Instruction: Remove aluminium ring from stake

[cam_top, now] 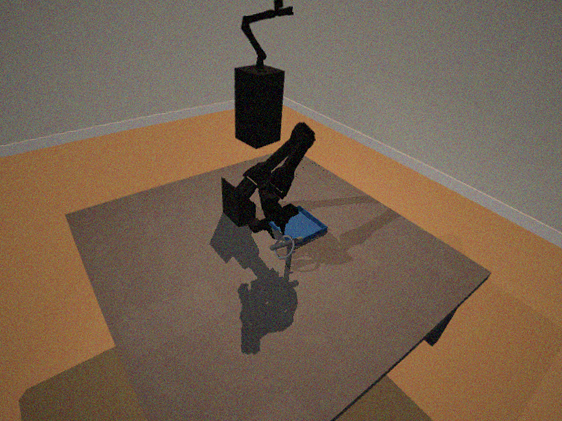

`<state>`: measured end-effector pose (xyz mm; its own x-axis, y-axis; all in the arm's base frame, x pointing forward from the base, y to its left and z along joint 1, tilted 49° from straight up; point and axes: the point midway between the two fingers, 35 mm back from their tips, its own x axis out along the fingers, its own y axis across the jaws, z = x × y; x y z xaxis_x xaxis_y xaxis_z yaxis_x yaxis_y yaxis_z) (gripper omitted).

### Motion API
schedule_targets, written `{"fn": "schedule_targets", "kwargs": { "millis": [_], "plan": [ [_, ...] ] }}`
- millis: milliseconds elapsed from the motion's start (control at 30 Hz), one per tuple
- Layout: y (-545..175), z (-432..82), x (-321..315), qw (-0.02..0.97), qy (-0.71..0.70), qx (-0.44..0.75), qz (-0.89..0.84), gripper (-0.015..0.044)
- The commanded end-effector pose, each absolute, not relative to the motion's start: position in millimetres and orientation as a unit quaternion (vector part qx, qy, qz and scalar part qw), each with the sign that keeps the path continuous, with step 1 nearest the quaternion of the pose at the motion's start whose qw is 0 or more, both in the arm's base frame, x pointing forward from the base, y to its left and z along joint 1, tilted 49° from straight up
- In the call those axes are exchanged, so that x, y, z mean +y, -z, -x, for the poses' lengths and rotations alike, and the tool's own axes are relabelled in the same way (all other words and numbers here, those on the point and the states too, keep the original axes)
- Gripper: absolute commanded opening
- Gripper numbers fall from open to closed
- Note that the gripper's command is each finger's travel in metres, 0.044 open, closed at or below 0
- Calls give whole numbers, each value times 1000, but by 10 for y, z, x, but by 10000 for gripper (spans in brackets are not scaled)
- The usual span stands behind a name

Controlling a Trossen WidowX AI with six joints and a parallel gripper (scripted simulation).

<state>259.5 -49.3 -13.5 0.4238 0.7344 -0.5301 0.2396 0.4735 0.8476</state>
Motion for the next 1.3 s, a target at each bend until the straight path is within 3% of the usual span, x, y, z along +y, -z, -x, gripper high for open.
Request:
{"fn": "schedule_targets", "kwargs": {
  "millis": [0,1267],
  "plan": [
    [169,-2586,-531,691,-187,497,-491,0],
    [357,-2500,-697,675,-215,467,-529,0]
  ]
}}
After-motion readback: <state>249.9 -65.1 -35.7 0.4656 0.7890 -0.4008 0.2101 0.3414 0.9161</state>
